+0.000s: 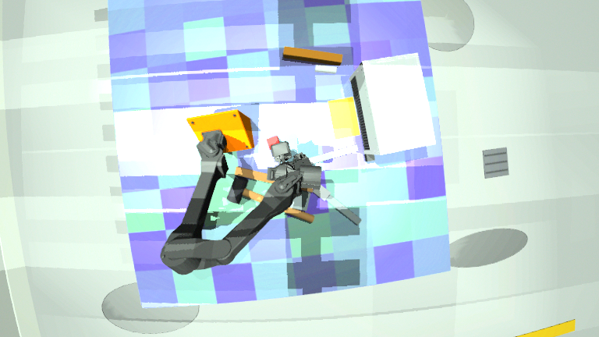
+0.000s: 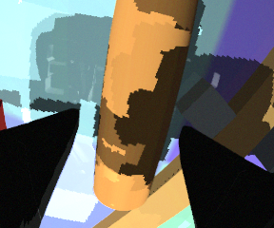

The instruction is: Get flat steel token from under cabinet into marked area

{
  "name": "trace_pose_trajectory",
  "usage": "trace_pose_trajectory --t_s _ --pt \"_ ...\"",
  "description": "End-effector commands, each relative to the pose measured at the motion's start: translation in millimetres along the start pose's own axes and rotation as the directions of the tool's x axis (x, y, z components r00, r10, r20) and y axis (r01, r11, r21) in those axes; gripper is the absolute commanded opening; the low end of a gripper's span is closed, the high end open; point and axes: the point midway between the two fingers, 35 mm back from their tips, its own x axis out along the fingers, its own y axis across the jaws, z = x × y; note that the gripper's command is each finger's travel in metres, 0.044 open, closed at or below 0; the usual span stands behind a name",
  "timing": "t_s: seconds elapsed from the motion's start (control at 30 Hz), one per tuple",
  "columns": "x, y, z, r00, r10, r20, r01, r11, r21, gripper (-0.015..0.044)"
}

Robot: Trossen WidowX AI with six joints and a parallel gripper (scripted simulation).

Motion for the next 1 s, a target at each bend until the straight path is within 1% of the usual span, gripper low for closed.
trace_pose_trajectory --t_s 0.0,0.1,0.23,0.53,0.67,0.97 --pt "0.8 0.0 0.2 1.0 -0.001 0.001 0.001 1.0 -0.001 0.027" --pt "3.0 0.1 0.7 1.0 -0.001 0.001 0.001 1.0 -0.002 0.027" --pt "1.3 -0.1 0.4 1.0 -0.001 0.001 0.001 1.0 0.001 0.0165" --pt "1.3 -0.1 0.4 1.0 -0.001 0.001 0.001 1.0 0.001 0.0105" --pt "1.3 -0.1 0.4 1.0 -0.001 0.001 0.001 1.0 0.001 0.0" --pt "1.2 0.0 6.2 1.0 -0.001 0.001 0.001 1.0 -0.012 0.0"
